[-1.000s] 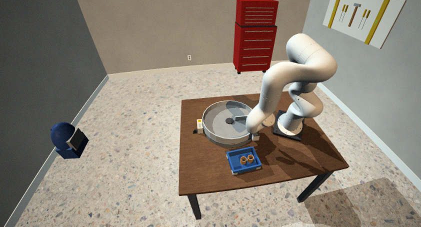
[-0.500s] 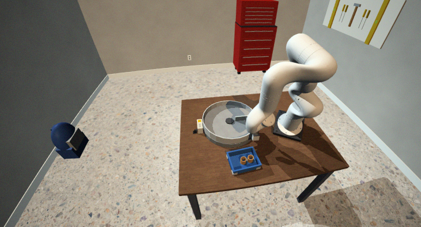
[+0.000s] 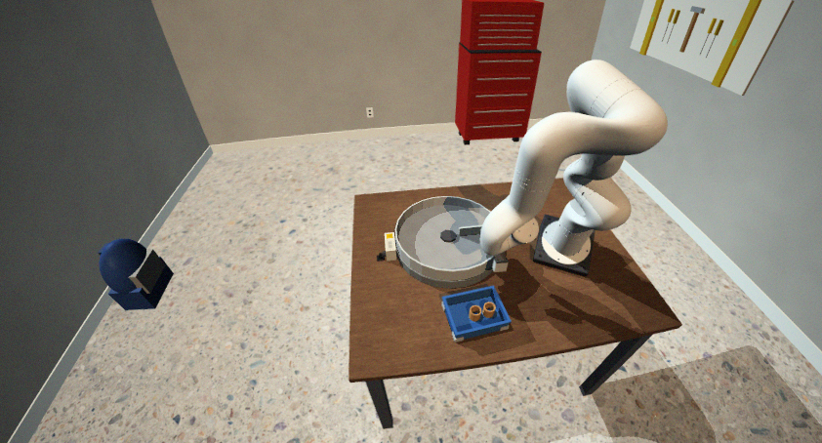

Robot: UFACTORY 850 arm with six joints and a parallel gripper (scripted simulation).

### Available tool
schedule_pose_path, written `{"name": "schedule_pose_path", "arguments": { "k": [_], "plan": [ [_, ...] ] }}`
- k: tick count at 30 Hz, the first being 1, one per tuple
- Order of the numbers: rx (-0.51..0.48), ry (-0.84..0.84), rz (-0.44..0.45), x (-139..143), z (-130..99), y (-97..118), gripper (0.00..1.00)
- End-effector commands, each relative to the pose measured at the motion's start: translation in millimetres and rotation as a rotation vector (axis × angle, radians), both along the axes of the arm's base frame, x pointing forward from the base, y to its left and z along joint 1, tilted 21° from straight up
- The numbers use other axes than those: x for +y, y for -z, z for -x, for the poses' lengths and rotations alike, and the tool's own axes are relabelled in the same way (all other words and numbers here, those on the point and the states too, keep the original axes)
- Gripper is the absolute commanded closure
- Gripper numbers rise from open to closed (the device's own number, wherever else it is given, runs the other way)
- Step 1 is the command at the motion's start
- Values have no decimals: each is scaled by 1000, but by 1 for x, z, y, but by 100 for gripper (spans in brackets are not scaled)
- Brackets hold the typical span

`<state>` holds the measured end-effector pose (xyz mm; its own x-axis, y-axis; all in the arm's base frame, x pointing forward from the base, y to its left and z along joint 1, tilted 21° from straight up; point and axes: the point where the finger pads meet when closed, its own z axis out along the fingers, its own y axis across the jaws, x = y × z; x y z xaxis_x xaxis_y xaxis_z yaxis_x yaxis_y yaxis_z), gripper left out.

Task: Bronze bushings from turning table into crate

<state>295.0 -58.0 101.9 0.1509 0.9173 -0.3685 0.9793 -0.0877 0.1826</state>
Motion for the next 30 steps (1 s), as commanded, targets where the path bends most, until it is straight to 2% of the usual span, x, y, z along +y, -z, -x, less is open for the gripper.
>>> {"name": "schedule_pose_path", "arguments": {
  "k": [1, 7, 12, 28, 29, 30],
  "plan": [
    [4, 1, 1, -4, 3, -15, 100],
    [4, 1, 1, -13, 8, -41, 100],
    [4, 1, 1, -17, 11, -55, 100],
    [4, 1, 1, -18, 12, -58, 100],
    [4, 1, 1, -18, 12, -58, 90],
    [4, 1, 1, -18, 12, -58, 90]
  ]
}}
